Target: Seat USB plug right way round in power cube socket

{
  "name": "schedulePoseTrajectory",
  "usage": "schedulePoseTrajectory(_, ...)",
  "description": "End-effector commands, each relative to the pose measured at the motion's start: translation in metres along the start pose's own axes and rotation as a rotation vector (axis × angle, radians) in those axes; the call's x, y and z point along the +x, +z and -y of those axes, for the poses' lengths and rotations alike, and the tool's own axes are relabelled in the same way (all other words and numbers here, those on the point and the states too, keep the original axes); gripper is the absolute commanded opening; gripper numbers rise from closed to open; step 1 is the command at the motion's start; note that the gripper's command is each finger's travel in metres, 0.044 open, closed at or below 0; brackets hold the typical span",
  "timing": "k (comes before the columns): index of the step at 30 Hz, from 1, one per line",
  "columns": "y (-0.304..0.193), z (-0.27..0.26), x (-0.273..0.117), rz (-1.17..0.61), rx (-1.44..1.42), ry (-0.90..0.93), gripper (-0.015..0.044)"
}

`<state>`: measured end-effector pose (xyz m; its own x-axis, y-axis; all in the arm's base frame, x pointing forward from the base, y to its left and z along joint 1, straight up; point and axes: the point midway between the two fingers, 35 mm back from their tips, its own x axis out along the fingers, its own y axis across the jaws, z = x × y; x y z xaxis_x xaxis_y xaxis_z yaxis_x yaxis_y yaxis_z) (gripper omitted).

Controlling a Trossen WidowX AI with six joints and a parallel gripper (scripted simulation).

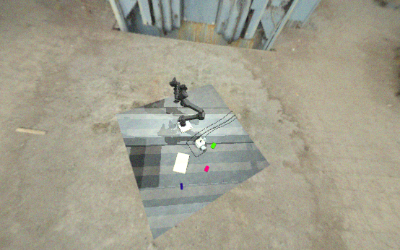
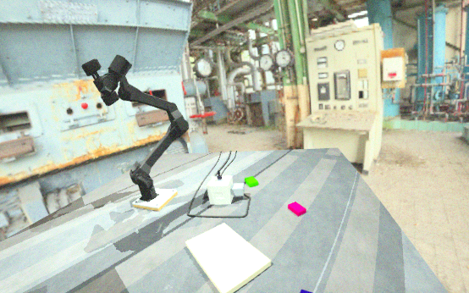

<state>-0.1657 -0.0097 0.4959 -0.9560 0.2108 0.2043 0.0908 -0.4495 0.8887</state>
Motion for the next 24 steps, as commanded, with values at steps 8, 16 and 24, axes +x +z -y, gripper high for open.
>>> schedulePoseTrajectory(8, -0.111, -0.05, -0.037, -0.458, -0.044, 0.223, 0.044)
schedulePoseTrajectory(16, -0.204, -0.081, -0.151, -0.987, -0.108, 0.451, 0.044)
schedulePoseTrajectory(24, -0.232, -0.07, -0.296, -1.473, -0.221, 0.635, 0.044)
